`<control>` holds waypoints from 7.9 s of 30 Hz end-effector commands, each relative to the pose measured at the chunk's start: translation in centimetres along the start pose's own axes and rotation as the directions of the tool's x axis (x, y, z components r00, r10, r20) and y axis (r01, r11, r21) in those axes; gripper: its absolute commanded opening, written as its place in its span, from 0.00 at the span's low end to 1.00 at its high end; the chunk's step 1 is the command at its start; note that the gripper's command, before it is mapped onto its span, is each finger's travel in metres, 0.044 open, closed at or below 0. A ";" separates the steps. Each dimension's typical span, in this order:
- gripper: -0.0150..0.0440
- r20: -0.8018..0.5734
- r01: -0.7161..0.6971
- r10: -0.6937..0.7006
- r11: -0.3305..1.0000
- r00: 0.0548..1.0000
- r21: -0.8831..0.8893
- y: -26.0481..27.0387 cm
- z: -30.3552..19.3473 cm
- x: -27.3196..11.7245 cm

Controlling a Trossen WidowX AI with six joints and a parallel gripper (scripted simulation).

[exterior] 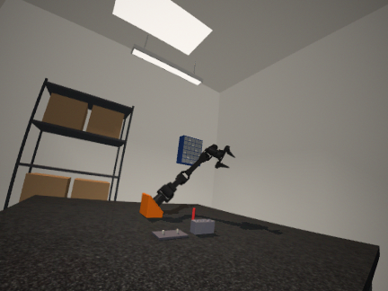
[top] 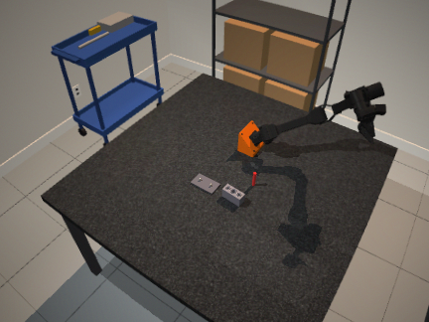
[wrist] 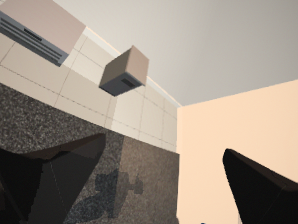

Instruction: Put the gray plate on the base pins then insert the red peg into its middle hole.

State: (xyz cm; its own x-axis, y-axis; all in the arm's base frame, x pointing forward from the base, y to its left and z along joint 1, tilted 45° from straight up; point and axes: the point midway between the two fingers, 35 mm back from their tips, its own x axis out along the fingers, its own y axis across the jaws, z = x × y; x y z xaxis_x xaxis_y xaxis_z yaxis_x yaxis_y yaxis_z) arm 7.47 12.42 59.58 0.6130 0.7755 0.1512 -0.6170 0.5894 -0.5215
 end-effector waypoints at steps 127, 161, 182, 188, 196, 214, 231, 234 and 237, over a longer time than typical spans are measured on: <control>0.34 -0.447 -0.556 0.776 0.631 0.445 0.540 8.4 -60.2 5.0; 0.25 -0.456 -0.554 0.775 0.632 0.438 0.541 0.8 -56.8 1.0; 0.25 -0.451 -0.561 0.776 0.630 0.440 0.537 -1.9 -55.8 -1.6; 0.25 -0.452 -0.568 0.776 0.631 0.440 0.529 -1.5 -57.7 -2.2; 0.25 -0.453 -0.577 0.775 0.631 0.440 0.519 -1.0 -60.0 -3.1; 0.25 -0.454 -0.595 0.776 0.628 0.437 0.501 1.0 -65.1 -5.2; 0.25 -0.455 -0.616 0.775 0.628 0.439 0.475 3.2 -69.1 -7.4; 0.25 -0.455 -0.616 0.775 0.628 0.439 0.475 3.2 -69.2 -7.4; 0.25 -0.455 -0.616 0.775 0.628 0.439 0.475 3.2 -69.2 -7.4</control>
State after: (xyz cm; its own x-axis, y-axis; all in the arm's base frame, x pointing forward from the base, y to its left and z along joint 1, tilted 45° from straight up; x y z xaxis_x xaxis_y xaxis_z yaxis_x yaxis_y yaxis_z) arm 35.18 -7.02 -1.10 0.0175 0.6972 -0.7167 -0.9998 0.0053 -0.0192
